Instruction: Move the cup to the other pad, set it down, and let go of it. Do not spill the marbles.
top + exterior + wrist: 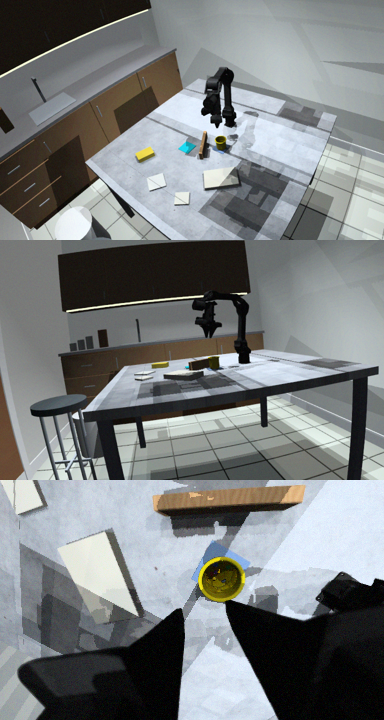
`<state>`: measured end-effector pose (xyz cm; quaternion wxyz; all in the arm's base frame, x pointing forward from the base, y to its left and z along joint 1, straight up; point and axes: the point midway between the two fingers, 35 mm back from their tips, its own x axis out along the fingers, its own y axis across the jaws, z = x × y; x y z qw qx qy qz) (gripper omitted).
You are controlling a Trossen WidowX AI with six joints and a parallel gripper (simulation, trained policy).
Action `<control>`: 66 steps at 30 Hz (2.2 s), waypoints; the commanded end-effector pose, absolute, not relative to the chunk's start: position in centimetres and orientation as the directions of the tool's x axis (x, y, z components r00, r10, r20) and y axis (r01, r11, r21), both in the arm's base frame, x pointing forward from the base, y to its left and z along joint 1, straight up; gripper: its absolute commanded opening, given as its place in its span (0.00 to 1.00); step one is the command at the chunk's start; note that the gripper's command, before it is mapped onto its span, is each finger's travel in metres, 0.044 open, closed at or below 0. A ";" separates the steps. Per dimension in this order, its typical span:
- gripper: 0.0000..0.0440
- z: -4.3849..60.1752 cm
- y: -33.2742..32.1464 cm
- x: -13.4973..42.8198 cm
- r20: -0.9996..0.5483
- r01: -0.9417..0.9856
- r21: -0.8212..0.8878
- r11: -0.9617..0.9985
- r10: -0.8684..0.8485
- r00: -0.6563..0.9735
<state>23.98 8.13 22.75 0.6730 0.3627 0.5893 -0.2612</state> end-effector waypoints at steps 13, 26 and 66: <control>0.36 19.8 7.1 22.8 -1.000 0.847 -0.015 0.531 -0.019 -0.006; 0.38 17.2 6.6 22.3 -0.994 0.873 -0.106 0.476 -0.068 -0.083; 0.45 7.1 5.9 20.5 -0.967 0.826 -0.256 0.502 -0.151 -0.207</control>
